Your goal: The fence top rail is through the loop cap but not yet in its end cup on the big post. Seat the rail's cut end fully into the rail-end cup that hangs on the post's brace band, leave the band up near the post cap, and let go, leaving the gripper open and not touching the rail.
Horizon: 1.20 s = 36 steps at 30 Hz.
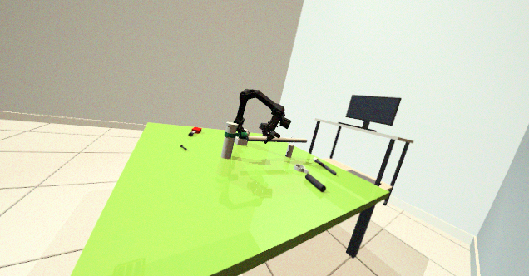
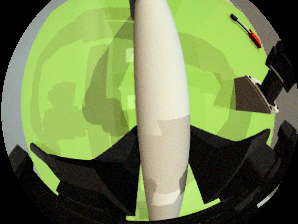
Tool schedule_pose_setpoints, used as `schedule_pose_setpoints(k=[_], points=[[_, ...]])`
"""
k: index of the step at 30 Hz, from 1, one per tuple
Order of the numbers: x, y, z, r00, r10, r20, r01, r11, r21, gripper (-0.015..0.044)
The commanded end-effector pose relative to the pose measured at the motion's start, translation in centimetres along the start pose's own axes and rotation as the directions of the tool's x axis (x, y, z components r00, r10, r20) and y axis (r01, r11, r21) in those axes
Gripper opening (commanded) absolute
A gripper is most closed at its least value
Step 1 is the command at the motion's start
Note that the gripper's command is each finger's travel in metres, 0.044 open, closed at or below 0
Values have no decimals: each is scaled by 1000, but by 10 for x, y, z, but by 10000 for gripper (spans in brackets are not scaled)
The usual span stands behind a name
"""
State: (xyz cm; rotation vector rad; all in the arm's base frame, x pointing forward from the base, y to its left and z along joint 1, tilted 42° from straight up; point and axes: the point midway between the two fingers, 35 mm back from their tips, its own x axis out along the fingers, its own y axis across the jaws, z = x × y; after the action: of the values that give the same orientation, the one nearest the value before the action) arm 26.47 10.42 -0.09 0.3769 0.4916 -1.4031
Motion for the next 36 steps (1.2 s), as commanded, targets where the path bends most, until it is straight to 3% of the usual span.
schedule_pose_setpoints(k=[1, 36], points=[[-11, 3, 7, 999, 24, 34, -24, 1000, 0, 0], [-15, 5, 8, 1000, 5, 20, -5, 1000, 0, 0]])
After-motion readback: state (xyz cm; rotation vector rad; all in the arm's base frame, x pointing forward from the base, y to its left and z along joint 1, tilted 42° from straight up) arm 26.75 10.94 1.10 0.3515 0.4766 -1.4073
